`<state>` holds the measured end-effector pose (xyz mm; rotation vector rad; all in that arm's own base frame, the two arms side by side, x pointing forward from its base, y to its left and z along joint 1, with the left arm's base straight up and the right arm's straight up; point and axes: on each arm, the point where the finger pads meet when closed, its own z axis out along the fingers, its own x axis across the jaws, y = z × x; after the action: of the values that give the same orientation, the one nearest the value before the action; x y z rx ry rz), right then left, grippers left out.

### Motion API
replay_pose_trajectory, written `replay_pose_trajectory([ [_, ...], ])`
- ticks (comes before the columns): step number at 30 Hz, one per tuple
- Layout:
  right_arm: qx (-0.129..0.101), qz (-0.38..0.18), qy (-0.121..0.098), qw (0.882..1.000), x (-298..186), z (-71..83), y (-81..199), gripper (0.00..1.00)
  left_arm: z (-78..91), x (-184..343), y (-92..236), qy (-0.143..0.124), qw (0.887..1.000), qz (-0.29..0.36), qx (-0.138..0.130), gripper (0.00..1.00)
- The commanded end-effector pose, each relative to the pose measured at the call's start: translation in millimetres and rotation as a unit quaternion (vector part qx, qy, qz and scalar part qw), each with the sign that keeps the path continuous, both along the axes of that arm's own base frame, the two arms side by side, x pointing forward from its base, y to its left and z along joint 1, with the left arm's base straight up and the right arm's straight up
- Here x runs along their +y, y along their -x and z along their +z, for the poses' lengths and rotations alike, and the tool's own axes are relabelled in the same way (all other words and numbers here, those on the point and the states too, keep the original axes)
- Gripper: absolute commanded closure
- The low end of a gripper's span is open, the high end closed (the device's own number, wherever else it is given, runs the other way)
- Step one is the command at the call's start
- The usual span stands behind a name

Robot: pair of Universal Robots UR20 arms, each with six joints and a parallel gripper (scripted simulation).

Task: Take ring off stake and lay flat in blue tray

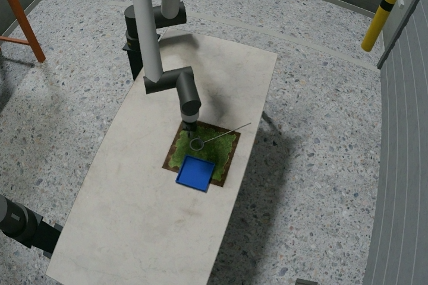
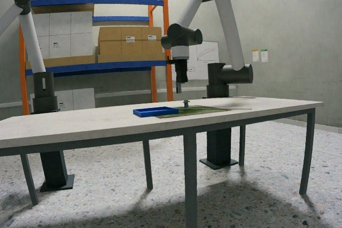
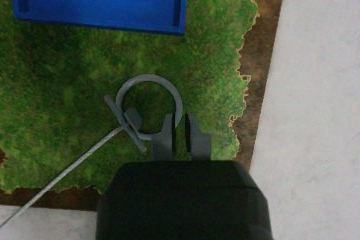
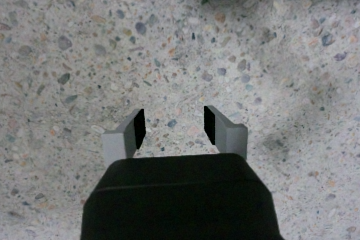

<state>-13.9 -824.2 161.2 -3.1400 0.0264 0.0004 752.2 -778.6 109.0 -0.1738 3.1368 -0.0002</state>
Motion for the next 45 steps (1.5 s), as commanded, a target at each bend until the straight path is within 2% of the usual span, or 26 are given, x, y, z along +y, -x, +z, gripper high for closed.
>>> replay_pose_trajectory([
  [1,0.0,0.0,0.001,1.0,-1,0.8,0,0.0,-2.7,0,0,0.001,1.0,0.0,0.0,0.68],
  [8,0.0,0.0,0.001,1.0,-1,0.8,0,0.0,-10.1,0,0,0.001,1.0,0.0,0.0,0.68],
  [35,0.0,0.0,0.001,1.0,-1,0.8,0,0.0,-64.3,0,-1,0.001,1.0,0.0,0.0,0.68],
  [45,0.0,0.0,0.001,1.0,-1,0.8,0,0.0,-73.0,0,-1,0.001,1.0,0.0,0.0,0.68],
])
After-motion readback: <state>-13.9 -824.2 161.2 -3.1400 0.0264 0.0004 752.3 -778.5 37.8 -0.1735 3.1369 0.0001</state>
